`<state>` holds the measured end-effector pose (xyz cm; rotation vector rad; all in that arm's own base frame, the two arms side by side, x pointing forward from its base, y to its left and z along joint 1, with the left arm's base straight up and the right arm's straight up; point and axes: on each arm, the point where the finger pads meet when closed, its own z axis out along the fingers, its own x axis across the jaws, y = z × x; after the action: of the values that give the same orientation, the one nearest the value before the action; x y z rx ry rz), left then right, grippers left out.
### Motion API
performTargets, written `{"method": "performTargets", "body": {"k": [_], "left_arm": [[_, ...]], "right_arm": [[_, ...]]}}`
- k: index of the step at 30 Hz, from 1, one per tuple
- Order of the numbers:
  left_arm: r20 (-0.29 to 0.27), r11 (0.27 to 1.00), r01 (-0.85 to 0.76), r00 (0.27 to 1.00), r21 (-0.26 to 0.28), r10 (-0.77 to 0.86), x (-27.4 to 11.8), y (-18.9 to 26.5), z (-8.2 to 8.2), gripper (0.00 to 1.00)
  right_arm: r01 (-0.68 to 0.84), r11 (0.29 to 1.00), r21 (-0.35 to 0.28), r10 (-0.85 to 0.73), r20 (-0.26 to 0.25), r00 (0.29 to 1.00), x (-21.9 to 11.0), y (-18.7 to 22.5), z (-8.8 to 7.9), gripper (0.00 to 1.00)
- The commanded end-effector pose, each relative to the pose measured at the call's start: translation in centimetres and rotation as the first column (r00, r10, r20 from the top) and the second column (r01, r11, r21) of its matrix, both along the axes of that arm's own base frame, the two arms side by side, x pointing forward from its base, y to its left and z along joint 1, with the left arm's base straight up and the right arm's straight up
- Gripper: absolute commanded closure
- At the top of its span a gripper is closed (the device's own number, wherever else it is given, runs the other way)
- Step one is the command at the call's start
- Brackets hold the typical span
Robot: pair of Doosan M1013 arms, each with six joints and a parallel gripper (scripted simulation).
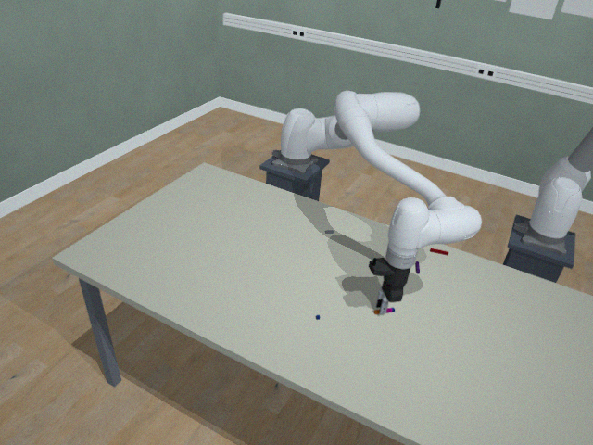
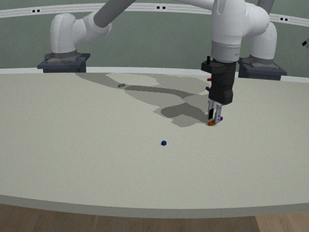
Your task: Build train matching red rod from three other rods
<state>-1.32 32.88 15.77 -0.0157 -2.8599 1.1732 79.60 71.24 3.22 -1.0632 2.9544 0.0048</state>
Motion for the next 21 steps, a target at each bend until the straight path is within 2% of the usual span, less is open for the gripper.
{"method": "performTargets", "body": {"k": [1, 7, 9, 14, 17, 21], "left_arm": [[0.005, 1.000, -0.005, 1.000, -0.006, 0.005, 0.0, -0.4, 0.1, 0.00], [0.005, 1.000, -0.005, 1.000, -0.006, 0.005, 0.0, -0.4, 0.1, 0.00], [0.005, 1.000, -0.005, 1.000, -0.006, 0.005, 0.0, -0.4, 0.1, 0.00], [0.005, 1.000, -0.005, 1.000, -0.006, 0.005, 0.0, -0.4, 0.1, 0.00], [0.005, 1.000, -0.005, 1.000, -0.006, 0.005, 0.0, -0.4, 0.1, 0.00], [0.005, 1.000, -0.005, 1.000, -0.006, 0.005, 0.0, -0.4, 0.1, 0.00]], "right_arm": [[0.001, 1.000, -0.003, -0.001, 0.005, 1.000, 0.0, 0.1, 2.1, 0.46], [0.001, 1.000, -0.003, -0.001, 0.005, 1.000, -0.1, 0.0, 5.4, 0.46], [0.001, 1.000, -0.003, -0.001, 0.005, 1.000, -0.1, 0.0, 5.4, 0.46], [0.001, 1.000, -0.003, -0.001, 0.005, 1.000, -0.1, 0.0, 7.6, 0.46], [0.001, 1.000, -0.004, -0.001, 0.004, 1.000, -0.1, 0.0, 8.3, 0.46], [0.001, 1.000, -0.005, -0.001, 0.003, 1.000, -0.1, 0.0, 8.3, 0.46]]}}
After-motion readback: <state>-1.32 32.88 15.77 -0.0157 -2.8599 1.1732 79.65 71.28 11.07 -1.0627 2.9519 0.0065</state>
